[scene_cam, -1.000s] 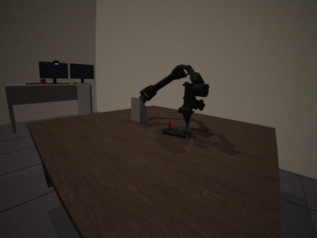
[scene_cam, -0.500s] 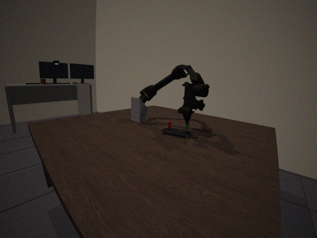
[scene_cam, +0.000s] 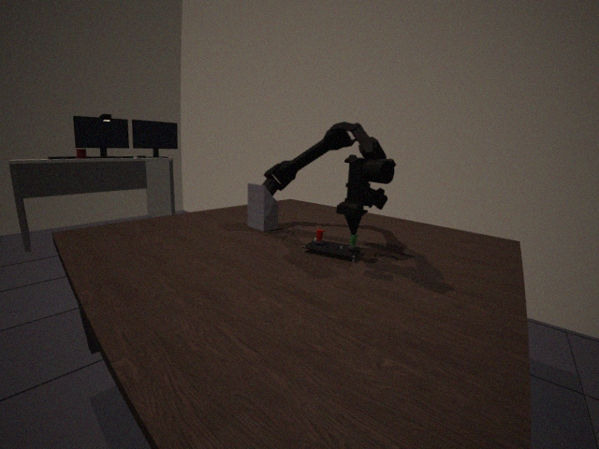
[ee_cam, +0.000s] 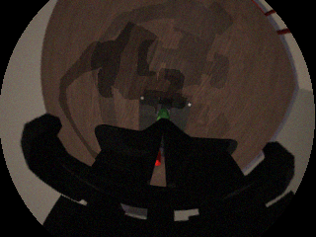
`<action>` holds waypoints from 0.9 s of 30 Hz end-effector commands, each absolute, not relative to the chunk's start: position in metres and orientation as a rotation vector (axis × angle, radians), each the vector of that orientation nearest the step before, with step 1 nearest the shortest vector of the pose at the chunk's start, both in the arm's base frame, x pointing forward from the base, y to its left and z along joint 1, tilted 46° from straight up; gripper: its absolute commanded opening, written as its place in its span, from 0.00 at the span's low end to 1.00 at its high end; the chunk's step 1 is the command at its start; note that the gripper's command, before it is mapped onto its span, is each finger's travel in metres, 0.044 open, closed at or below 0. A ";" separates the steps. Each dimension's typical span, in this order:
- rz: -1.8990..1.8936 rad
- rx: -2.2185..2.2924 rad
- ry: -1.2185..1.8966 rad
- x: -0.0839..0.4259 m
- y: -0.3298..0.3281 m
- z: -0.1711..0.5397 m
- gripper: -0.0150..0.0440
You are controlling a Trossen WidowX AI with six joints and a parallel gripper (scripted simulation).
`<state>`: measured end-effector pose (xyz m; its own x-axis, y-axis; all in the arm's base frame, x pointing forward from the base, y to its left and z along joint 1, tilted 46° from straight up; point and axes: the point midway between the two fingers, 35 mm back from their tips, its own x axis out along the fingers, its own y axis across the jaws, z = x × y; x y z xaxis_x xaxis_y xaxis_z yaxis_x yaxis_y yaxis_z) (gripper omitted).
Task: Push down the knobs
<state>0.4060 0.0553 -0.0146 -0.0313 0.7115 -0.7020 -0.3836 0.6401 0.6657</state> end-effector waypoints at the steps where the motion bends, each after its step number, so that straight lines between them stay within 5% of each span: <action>1: 0.906 0.308 1.333 0.406 0.059 -0.016 0.25; 24: 0.906 0.307 1.333 0.407 0.046 -0.003 0.25; 27: 0.907 0.312 1.340 0.405 0.050 -0.007 0.39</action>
<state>0.4058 0.0484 -0.0060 -0.0355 0.7146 -0.6987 -0.3842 0.6356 0.6696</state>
